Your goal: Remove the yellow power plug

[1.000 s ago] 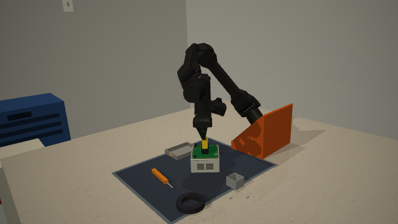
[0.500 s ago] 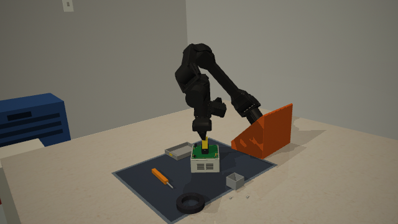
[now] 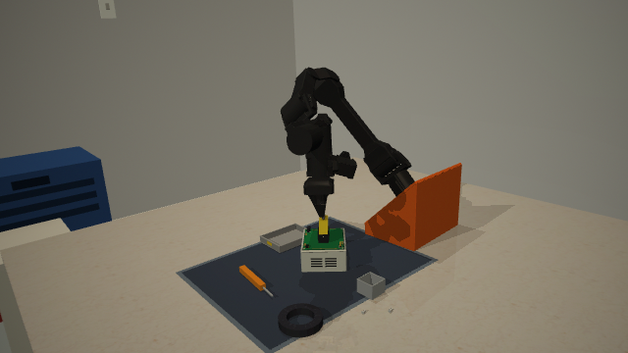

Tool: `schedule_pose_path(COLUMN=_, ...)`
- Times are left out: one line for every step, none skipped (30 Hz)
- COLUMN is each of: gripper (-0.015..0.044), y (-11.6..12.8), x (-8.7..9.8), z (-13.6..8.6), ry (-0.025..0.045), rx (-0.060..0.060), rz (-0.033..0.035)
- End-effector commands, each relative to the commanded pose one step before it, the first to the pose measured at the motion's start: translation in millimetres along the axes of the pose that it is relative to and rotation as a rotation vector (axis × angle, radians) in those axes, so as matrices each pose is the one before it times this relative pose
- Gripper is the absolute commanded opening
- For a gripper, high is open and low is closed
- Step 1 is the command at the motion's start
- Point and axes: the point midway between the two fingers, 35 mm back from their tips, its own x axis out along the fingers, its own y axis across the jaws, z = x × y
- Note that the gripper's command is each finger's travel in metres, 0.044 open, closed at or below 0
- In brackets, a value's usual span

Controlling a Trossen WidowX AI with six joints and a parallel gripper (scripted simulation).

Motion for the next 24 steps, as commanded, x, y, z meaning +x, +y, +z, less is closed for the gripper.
schedule_pose_path(gripper=0.0, y=-6.77, x=-16.5, z=1.5, ry=0.0146, rx=-0.0243, rz=0.04679)
schedule_pose_path(gripper=0.0, y=-2.47, x=0.03, z=0.01, ry=0.0, rx=0.0002, rz=0.02943)
schedule_pose_path(gripper=0.0, y=-2.42, x=0.02, z=0.01, ry=-0.00004, rx=0.0002, rz=0.02885)
schedule_pose_path(gripper=0.0, y=-2.25, x=0.02, z=0.01, ry=-0.00008, rx=0.0002, rz=0.02693)
schedule_pose_path(gripper=0.0, y=-1.98, x=0.01, z=0.0, ry=-0.0001, rx=0.0002, rz=0.02377)
schedule_pose_path(gripper=0.0, y=-1.63, x=0.0, z=0.0, ry=-0.00011, rx=0.0002, rz=0.01957)
schedule_pose_path(gripper=0.0, y=-1.21, x=0.0, z=0.0, ry=-0.00009, rx=0.0001, rz=0.01452)
schedule_pose_path(gripper=0.0, y=-0.68, x=-0.45, z=0.0, ry=-0.00008, rx=0.0001, rz=0.00886)
schedule_pose_path(gripper=0.0, y=-0.24, x=-0.01, z=0.0, ry=-0.00005, rx=0.0, rz=0.00284)
schedule_pose_path(gripper=0.0, y=0.33, x=-0.42, z=0.0, ry=-0.00002, rx=0.0, rz=-0.00329)
schedule_pose_path(gripper=0.0, y=0.85, x=-0.66, z=0.01, ry=0.0, rx=-0.0001, rz=-0.00929)
schedule_pose_path(gripper=0.0, y=1.52, x=-2.2, z=0.02, ry=-0.00007, rx=-0.0002, rz=-0.01495)
schedule_pose_path(gripper=0.0, y=1.91, x=-2.38, z=0.02, ry=-0.00003, rx=-0.0002, rz=-0.01994)
schedule_pose_path(gripper=0.0, y=2.21, x=-2.37, z=0.02, ry=-0.00001, rx=-0.0003, rz=-0.02407)
schedule_pose_path(gripper=0.0, y=2.41, x=-2.37, z=0.01, ry=-0.00002, rx=-0.0003, rz=-0.02713)
schedule_pose_path(gripper=0.0, y=2.5, x=-2.37, z=0.01, ry=-0.00004, rx=-0.0003, rz=-0.02896)
schedule_pose_path(gripper=0.0, y=2.48, x=-2.37, z=0.01, ry=-0.00007, rx=-0.0003, rz=-0.02944)
schedule_pose_path(gripper=0.0, y=2.34, x=-2.37, z=0.0, ry=-0.0001, rx=-0.0003, rz=-0.02855)
schedule_pose_path(gripper=0.0, y=2.09, x=-2.37, z=0.0, ry=-0.00014, rx=-0.0002, rz=-0.02634)
schedule_pose_path(gripper=0.0, y=1.75, x=-2.37, z=0.0, ry=-0.00017, rx=-0.0002, rz=-0.02293)
schedule_pose_path(gripper=0.0, y=1.32, x=-2.38, z=0.0, ry=-0.00017, rx=-0.0002, rz=-0.01852)
schedule_pose_path(gripper=0.0, y=0.84, x=-2.38, z=0.01, ry=-0.00016, rx=-0.0001, rz=-0.01333)
schedule_pose_path(gripper=0.0, y=0.32, x=-2.38, z=0.01, ry=-0.00013, rx=-0.0001, rz=-0.00758)
schedule_pose_path(gripper=0.0, y=-0.21, x=-2.38, z=0.02, ry=-0.00009, rx=0.0, rz=-0.00153)
